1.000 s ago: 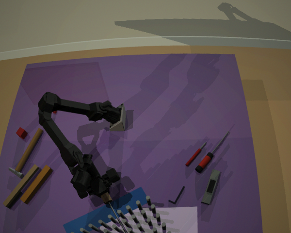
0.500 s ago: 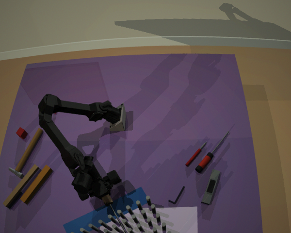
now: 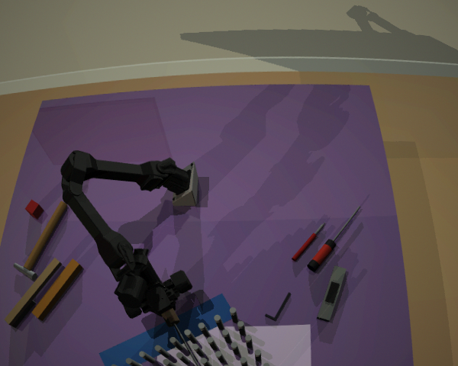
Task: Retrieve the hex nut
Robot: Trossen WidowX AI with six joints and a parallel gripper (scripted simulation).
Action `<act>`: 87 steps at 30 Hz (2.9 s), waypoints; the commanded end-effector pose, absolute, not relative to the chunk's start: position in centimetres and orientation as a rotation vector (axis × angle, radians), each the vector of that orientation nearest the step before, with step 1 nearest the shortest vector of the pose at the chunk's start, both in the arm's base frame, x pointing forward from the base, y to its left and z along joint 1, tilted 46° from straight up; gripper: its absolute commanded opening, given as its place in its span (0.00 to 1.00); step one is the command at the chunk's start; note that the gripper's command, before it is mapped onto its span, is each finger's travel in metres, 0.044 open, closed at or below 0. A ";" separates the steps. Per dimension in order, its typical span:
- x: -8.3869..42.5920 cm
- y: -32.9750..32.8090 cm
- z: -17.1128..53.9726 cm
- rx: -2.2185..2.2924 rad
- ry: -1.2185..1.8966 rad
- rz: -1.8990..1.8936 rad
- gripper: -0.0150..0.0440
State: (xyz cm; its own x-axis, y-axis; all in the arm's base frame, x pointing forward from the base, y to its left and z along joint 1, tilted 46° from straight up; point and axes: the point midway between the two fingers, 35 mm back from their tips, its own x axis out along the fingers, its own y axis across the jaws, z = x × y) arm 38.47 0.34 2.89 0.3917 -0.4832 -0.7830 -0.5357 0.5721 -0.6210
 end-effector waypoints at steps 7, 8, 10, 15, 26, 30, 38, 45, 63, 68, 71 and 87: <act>39.4 0.7 2.8 -1.027 1.221 0.036 0.25; 39.4 0.8 2.8 -1.027 1.221 0.036 0.25; 39.5 0.8 2.8 -1.027 1.221 0.036 0.25; 39.8 1.0 2.6 -1.027 1.220 0.037 0.25; 40.3 1.3 2.3 -1.027 1.220 0.037 0.25; 40.4 1.2 2.3 -1.027 1.220 0.037 0.25; 40.4 0.9 1.8 -1.029 1.221 0.039 0.25; 40.2 0.8 1.7 -1.031 1.222 0.042 0.25; 39.3 0.3 2.1 -1.030 1.222 0.040 0.25; 39.1 0.1 2.3 -1.030 1.222 0.040 0.25; 38.9 0.1 2.3 -1.030 1.222 0.040 0.25; 38.3 -0.1 2.7 -1.030 1.222 0.040 0.25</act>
State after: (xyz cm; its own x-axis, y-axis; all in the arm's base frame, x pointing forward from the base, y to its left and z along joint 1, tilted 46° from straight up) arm 38.43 -0.25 2.49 0.3945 -0.4869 -0.7793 -0.5298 0.5724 -0.6258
